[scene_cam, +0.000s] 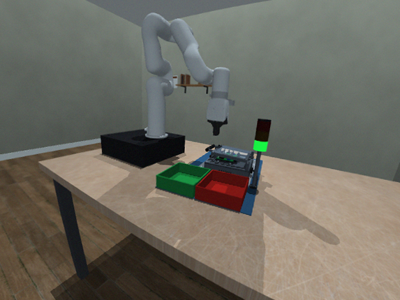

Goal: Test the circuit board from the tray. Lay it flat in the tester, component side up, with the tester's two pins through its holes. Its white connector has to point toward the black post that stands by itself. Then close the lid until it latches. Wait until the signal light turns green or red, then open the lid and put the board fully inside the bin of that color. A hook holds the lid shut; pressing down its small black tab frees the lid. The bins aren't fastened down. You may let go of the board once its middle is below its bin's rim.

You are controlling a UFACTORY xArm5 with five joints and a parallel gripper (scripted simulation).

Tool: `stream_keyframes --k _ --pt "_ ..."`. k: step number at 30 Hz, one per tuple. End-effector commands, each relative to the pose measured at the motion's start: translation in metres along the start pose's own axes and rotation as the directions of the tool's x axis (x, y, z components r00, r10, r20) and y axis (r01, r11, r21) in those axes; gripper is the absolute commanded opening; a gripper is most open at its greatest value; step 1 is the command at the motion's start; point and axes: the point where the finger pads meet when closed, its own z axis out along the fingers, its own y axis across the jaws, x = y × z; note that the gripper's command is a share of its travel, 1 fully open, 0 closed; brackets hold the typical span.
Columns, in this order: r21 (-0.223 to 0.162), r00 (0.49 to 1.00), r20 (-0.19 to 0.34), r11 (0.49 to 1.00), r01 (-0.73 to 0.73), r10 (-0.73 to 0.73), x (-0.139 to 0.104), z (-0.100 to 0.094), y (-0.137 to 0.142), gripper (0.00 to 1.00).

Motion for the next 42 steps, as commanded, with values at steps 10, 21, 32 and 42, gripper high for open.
stream_keyframes --k 10,21,32,42 --pt "-0.003 0.98 0.0 0.98 0.201 -0.201 0.0003 -0.001 0.0012 0.0" --pt "-0.003 0.979 0.0 0.979 0.204 -0.204 0.0003 -0.001 0.0012 0.0" --pt "-0.003 0.979 0.0 0.979 0.204 -0.204 0.0003 -0.001 0.0012 0.28" --pt "-0.003 0.979 0.0 0.979 0.204 -0.204 0.0003 -0.001 0.0012 0.28"
